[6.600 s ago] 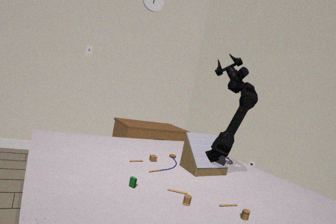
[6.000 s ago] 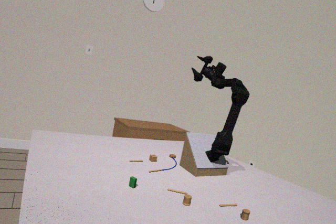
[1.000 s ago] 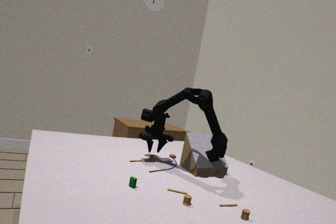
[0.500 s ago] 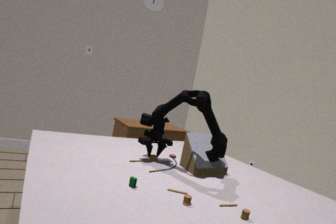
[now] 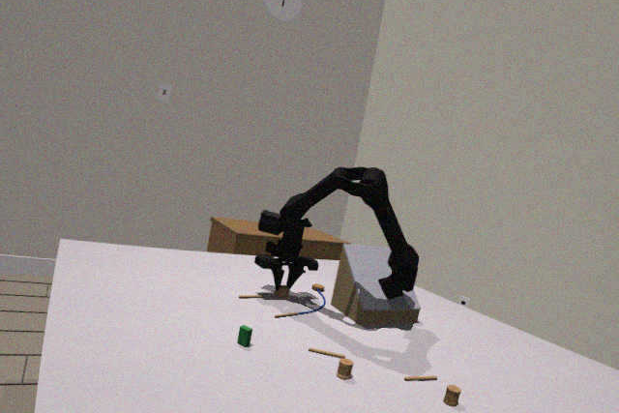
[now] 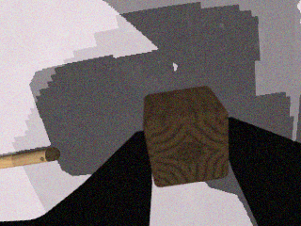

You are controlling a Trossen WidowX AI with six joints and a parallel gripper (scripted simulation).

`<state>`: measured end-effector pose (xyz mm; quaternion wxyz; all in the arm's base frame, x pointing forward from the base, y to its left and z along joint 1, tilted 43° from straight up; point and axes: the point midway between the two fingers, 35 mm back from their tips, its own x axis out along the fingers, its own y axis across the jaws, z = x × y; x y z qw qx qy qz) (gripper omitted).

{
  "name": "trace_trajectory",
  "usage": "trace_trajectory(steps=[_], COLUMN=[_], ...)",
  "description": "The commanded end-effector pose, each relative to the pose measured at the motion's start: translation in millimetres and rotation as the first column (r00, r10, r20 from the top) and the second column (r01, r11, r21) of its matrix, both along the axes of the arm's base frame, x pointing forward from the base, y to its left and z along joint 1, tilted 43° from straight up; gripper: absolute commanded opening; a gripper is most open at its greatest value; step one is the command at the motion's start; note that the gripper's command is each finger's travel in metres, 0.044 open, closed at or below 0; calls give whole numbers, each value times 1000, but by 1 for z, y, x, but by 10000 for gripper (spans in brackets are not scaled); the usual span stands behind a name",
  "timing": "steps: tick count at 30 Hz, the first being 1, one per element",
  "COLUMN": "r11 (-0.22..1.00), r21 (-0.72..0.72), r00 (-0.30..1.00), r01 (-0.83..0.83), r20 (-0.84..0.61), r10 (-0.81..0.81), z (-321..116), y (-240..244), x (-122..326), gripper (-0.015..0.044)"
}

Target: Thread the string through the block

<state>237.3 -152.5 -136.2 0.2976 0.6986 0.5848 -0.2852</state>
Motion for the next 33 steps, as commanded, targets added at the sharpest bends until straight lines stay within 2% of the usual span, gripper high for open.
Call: trace_trajectory(steps=[1, 4, 33], r11=[1000, 1000, 1000], r21=[-1, -1, -20], r00=[1000, 1000, 1000], r01=[0, 0, 0], r20=[1, 1, -4], r10=[0, 0, 0], z=[0, 0, 11], y=[0, 0, -9], x=[0, 0, -2], gripper=[49, 0, 0])
